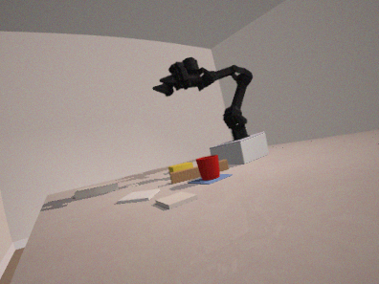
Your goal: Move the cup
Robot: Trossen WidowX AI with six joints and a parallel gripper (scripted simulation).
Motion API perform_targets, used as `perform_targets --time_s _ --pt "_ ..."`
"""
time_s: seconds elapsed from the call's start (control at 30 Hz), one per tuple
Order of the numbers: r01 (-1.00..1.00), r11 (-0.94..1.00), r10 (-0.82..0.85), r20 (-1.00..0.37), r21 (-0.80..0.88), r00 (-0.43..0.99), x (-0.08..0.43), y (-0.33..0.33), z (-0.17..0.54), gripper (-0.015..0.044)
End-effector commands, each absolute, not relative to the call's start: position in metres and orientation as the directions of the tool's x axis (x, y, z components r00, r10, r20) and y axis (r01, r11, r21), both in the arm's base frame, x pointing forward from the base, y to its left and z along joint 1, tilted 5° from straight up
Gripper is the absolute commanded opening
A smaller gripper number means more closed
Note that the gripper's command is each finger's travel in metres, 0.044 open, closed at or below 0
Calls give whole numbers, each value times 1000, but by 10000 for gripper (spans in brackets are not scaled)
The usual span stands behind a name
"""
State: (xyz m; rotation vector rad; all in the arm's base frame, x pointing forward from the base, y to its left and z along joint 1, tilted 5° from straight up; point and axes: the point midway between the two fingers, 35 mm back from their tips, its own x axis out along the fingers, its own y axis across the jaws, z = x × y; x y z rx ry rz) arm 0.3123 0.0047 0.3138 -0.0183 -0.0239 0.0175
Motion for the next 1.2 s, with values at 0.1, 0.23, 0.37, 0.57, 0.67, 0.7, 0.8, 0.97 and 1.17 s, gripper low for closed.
perform_targets --time_s 0.1,0.23,0.37,0.57,0.67,0.7,0.8,0.97,1.17 --pt "-39 985 70 -184 170 980 332 25 273 295" --pt "89 914 134 -502 396 854 344 60 205 190" --pt "323 833 148 -743 449 653 338 91 148 148" --pt "656 710 66 -951 257 301 310 127 82 148" --pt "767 635 -11 -991 93 130 286 135 58 148" --pt "782 621 -27 -995 63 101 280 134 54 148" --pt "786 616 -32 -995 53 92 278 134 53 148" --pt "786 616 -32 -995 53 92 278 134 52 148" --pt "786 616 -32 -995 53 92 280 134 46 148"
